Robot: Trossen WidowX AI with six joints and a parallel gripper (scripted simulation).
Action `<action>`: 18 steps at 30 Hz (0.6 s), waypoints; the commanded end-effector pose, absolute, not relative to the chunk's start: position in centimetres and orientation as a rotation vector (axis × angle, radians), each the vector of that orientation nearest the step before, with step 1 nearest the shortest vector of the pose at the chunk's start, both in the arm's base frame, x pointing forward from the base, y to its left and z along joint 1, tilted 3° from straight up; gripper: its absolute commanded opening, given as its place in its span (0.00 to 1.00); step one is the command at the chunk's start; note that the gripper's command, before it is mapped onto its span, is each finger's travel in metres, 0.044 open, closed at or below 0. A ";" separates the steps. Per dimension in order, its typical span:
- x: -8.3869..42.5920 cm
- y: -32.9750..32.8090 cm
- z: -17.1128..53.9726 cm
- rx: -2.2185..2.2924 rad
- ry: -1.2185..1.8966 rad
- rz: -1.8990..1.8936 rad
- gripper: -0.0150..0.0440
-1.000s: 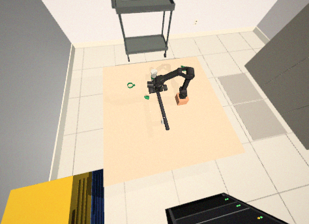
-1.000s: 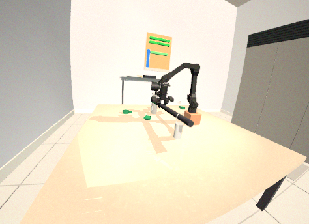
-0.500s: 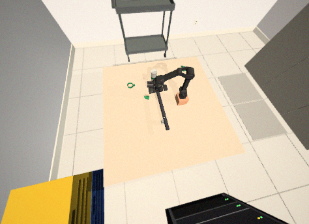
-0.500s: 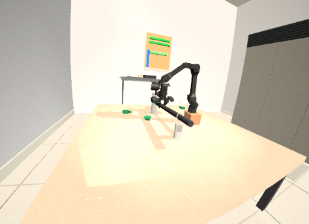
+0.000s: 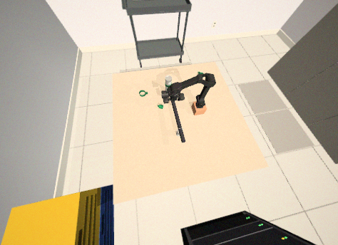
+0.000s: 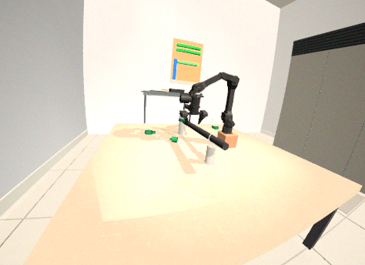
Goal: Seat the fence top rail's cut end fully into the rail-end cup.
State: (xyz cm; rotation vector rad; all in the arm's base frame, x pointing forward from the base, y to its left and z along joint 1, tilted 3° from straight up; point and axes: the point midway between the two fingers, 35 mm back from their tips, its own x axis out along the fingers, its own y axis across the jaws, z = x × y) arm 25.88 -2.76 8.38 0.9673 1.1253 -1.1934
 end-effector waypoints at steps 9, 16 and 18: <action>25.5 -1.7 12.0 0.970 1.122 -1.190 1.00; 25.2 -1.4 13.8 0.970 1.123 -1.190 1.00; 25.2 -1.4 13.8 0.970 1.123 -1.190 1.00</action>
